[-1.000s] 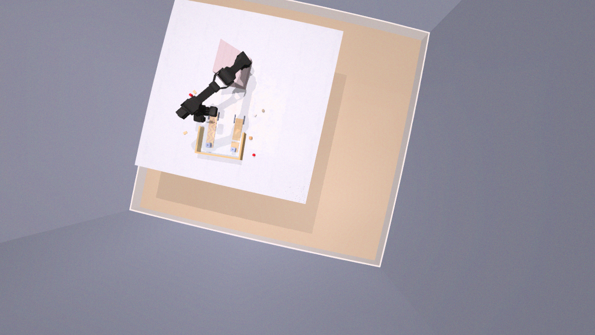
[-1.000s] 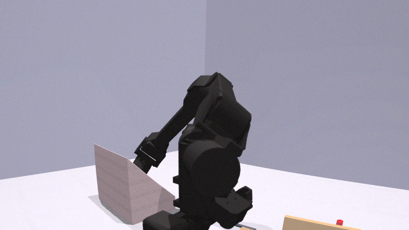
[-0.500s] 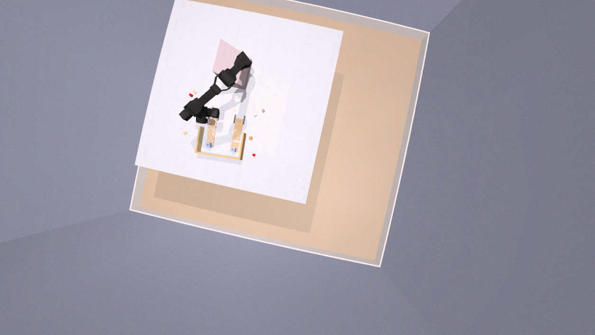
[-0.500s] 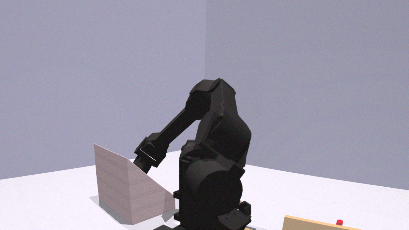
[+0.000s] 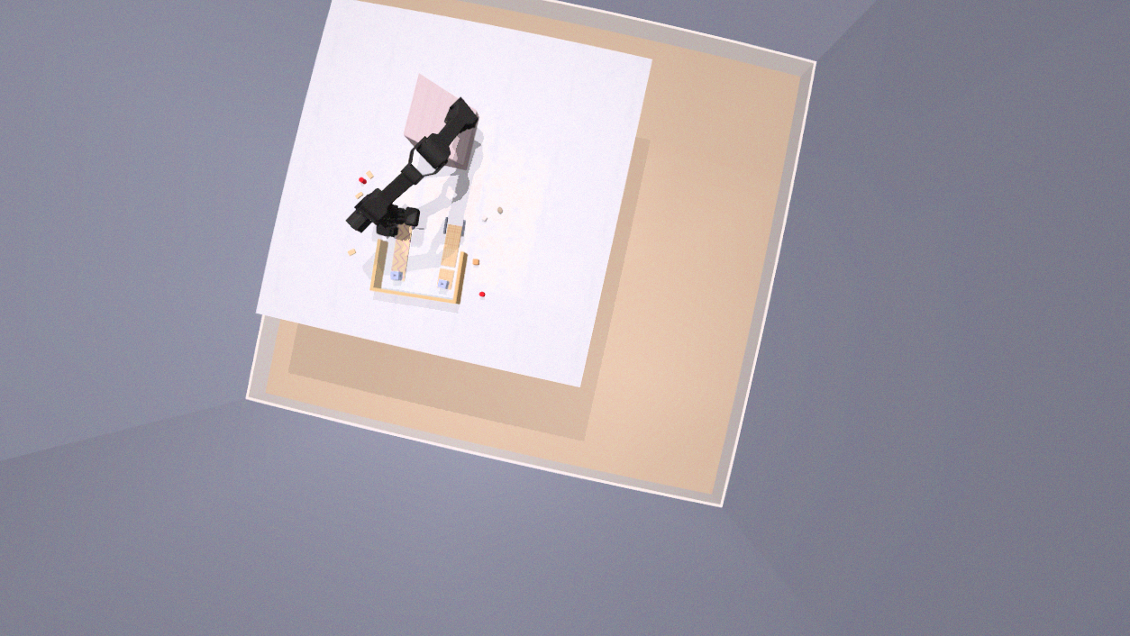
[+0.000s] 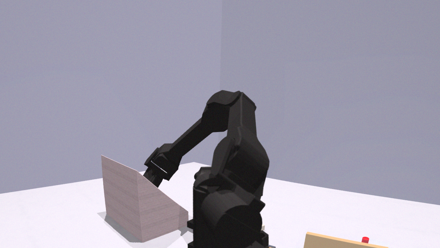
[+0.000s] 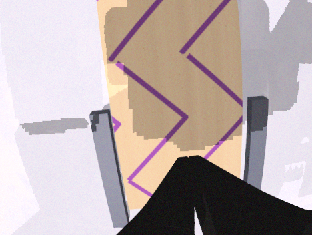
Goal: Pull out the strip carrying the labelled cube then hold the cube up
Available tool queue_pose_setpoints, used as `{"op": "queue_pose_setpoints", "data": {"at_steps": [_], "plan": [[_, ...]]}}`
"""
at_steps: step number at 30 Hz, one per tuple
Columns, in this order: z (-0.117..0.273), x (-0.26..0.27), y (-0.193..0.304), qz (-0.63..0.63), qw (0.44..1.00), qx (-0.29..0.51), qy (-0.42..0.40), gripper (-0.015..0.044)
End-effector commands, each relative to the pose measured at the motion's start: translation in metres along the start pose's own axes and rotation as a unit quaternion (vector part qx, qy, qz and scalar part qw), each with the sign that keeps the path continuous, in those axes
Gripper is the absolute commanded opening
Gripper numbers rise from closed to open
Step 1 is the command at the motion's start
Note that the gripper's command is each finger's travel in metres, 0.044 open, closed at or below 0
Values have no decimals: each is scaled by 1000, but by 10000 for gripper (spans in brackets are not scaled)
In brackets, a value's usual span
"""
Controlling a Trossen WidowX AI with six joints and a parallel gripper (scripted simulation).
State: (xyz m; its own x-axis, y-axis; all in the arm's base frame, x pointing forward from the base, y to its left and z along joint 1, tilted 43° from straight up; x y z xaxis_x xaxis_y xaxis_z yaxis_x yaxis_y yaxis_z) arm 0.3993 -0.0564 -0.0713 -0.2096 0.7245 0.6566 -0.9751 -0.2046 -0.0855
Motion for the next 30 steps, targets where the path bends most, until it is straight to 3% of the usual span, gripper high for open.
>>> {"op": "queue_pose_setpoints", "data": {"at_steps": [1, 30], "plan": [[-7, 1, 1, -4, 1000, -1, -4, 0], [-13, 1, 2, -4, 1000, -1, -4, 0]]}}
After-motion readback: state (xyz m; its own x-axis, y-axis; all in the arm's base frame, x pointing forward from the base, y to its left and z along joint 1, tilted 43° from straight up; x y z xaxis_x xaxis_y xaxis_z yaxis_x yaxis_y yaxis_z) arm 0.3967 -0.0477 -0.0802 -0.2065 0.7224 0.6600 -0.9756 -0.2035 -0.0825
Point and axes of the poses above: the point midway between the two fingers, 35 mm back from their tips, its own z axis back along the fingers, its own x axis across the jaws, y = z × x, the point moved 5 cm from there along z, back along the fingers
